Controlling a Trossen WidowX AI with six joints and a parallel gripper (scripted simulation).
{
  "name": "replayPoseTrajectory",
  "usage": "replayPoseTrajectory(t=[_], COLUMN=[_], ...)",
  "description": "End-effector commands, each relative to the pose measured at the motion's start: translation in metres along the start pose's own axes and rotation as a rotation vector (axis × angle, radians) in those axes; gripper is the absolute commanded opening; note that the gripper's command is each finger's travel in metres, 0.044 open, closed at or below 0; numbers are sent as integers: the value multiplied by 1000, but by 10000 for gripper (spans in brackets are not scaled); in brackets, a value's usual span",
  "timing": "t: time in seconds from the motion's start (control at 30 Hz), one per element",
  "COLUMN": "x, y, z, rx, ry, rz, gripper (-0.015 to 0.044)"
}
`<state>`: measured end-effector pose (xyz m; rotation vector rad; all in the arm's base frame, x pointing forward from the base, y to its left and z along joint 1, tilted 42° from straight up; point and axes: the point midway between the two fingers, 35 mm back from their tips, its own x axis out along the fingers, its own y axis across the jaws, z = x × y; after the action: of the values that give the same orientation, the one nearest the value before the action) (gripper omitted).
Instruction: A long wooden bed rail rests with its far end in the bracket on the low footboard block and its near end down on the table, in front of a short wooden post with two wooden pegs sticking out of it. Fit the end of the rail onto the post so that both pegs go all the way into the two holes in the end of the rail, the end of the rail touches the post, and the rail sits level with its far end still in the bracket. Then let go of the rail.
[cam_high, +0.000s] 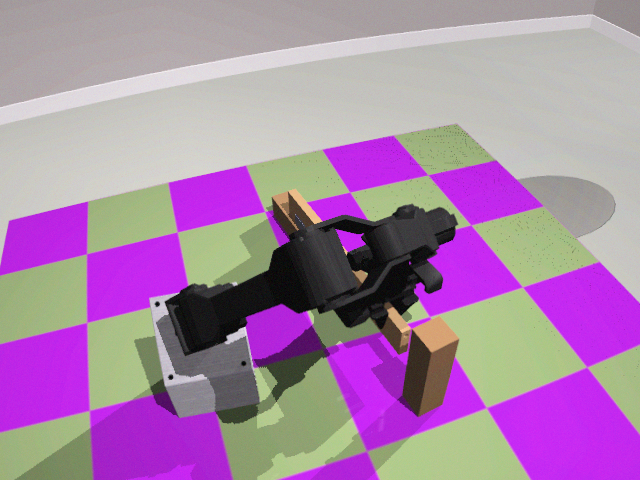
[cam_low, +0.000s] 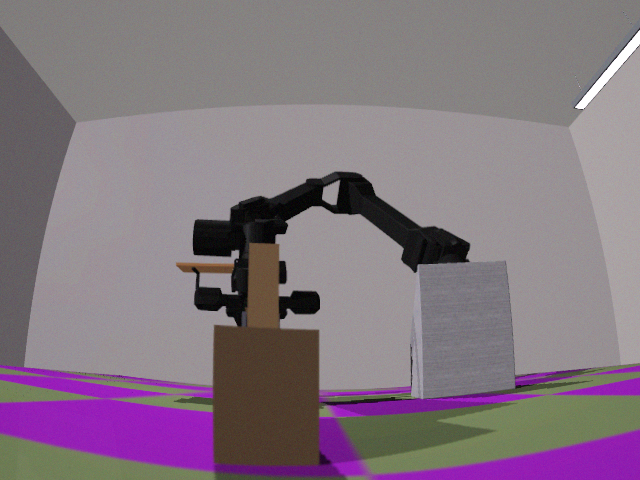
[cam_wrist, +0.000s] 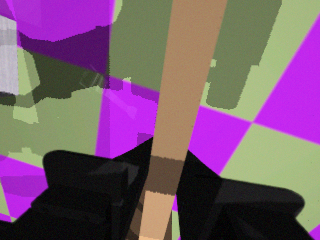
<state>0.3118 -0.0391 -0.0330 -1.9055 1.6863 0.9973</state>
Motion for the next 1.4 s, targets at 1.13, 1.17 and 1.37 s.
replayPoseTrajectory(t=[1.13, 1.17, 1.37], x=[-6, -6, -7], y=[-1, -1, -1], z=[1, 1, 1], rx=[4, 4, 4], ry=[-11, -11, -11], rz=[-16, -16, -16], gripper=[0, 0, 0])
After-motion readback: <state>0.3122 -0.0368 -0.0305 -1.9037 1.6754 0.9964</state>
